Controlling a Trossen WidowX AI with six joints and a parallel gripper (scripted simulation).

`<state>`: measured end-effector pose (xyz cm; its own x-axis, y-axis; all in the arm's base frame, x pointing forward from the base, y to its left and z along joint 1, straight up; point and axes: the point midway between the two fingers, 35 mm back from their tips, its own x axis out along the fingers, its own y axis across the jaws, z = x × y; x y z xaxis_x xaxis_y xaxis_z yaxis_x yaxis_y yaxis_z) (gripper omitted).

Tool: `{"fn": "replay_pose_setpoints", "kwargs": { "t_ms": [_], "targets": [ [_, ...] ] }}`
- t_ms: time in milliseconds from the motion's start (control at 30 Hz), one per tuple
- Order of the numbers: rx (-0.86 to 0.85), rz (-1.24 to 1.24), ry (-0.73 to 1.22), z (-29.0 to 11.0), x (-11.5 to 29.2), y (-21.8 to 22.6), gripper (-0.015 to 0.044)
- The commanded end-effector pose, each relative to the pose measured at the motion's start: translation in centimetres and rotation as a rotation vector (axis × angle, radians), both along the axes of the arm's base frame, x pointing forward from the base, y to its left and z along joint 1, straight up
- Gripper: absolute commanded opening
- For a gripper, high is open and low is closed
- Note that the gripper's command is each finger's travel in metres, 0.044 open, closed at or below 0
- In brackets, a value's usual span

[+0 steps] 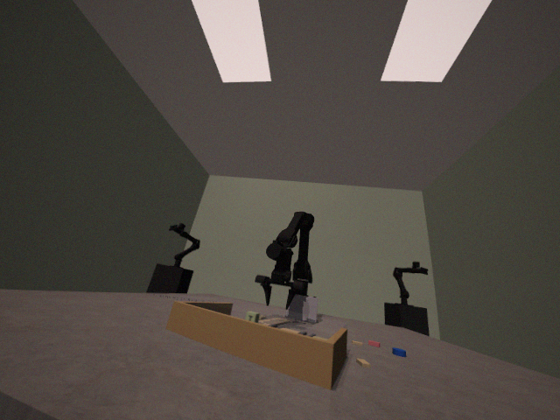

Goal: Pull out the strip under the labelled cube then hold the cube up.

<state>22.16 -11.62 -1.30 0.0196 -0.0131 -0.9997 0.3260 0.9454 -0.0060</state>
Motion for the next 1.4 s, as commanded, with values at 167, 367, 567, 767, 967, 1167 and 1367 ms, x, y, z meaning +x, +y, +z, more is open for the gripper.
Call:
{"fn": "replay_pose_setpoints", "kwargs": {
  "t_ms": [167,367,567,767,967,1167,1367],
  "targets": [
    [0.001,0.007,-0.004,0.5,2.8,-1.6,0.044],
    [0.0,0.007,-0.006,0.8,4.6,-2.7,0.044],
    [-0.001,0.007,-0.007,1.2,6.5,-3.6,0.044],
    [-0.001,0.007,-0.009,1.5,8.4,-4.5,0.044],
    [-0.002,0.007,-0.01,1.8,10.2,-5.4,0.044],
    [-0.003,0.007,-0.012,2.2,12.1,-6.3,0.044],
    [-0.004,0.007,-0.014,2.6,13.9,-7.2,0.044]
  ]
}}
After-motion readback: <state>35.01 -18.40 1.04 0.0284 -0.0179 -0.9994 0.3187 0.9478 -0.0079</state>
